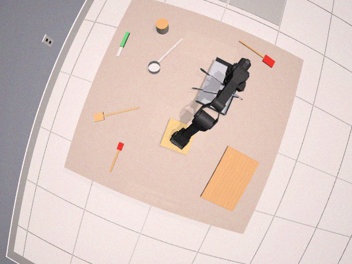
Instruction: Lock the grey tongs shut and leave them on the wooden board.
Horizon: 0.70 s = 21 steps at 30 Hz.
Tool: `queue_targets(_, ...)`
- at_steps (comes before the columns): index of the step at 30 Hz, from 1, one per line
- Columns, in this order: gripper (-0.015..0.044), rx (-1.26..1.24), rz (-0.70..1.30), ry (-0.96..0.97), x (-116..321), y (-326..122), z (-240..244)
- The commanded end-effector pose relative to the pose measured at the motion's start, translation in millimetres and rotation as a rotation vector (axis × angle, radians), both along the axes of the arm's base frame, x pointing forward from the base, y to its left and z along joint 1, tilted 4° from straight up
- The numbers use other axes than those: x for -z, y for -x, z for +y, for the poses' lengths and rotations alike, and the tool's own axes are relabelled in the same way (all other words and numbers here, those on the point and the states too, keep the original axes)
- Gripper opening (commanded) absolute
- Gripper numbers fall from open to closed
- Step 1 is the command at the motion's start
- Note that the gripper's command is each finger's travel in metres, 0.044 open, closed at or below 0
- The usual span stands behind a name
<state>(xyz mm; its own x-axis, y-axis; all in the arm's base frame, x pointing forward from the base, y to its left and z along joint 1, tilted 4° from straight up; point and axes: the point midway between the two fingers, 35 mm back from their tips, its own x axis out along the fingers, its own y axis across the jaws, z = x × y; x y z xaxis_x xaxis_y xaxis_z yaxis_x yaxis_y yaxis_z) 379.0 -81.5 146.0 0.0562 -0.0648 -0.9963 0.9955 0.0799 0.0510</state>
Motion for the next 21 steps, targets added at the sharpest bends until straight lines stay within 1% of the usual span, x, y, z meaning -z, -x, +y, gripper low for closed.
queue_targets(1, 0.044, 0.005, 0.002, 0.005, 2, 0, -1)
queue_targets(21, 0.044, 0.005, 0.002, 0.006, 34, -5, -4)
